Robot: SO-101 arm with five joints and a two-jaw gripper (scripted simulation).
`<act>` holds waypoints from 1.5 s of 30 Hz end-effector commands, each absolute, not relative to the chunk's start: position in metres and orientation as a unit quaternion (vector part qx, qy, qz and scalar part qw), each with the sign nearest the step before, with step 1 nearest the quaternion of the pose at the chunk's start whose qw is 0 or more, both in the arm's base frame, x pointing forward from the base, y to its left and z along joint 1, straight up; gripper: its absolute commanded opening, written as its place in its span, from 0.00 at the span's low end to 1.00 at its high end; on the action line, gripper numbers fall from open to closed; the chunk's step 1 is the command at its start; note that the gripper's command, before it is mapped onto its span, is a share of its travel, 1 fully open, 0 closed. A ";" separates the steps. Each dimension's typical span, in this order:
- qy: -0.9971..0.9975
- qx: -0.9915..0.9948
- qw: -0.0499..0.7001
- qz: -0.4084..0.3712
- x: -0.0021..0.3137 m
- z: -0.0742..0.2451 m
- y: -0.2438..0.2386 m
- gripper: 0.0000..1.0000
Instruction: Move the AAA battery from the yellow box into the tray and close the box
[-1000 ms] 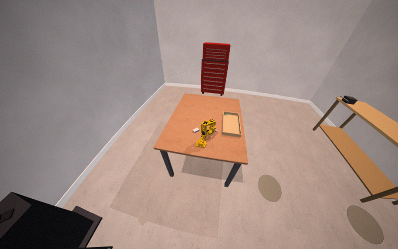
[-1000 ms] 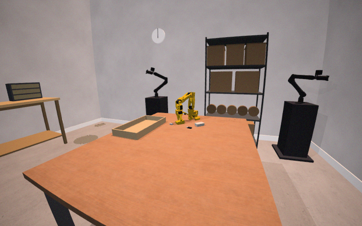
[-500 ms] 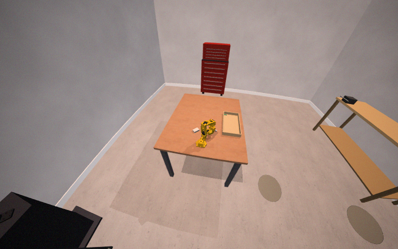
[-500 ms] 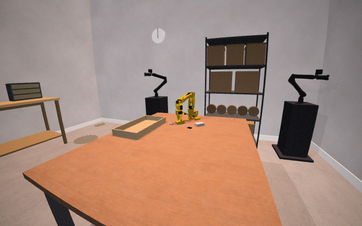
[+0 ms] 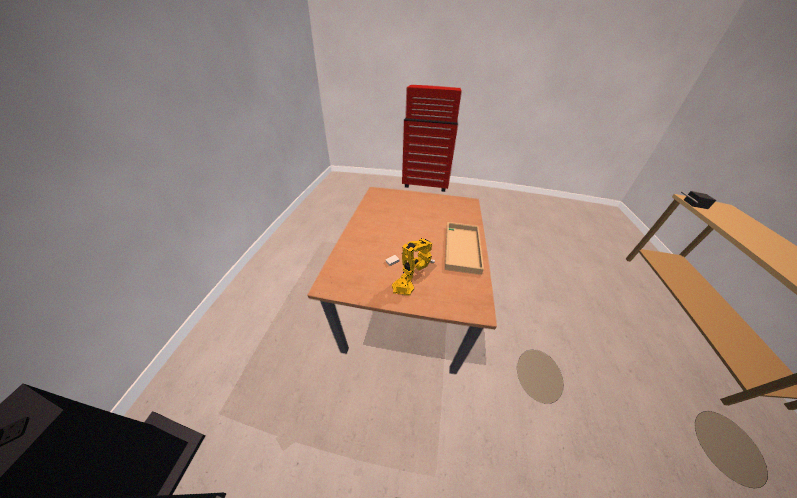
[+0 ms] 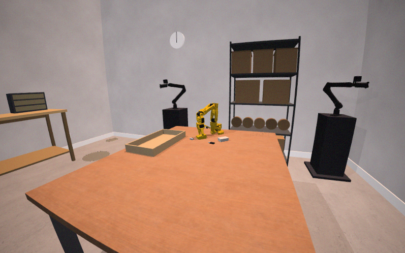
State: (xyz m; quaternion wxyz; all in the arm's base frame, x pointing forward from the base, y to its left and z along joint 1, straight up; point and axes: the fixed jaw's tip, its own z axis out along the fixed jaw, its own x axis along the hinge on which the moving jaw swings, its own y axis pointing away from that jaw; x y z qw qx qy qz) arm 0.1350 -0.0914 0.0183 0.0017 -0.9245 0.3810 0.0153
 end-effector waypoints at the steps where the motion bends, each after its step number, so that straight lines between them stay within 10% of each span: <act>1: 0.380 -0.925 0.000 0.000 0.139 0.023 -0.095 0.30; 45: 0.380 -0.925 0.000 0.000 0.139 0.023 -0.095 0.23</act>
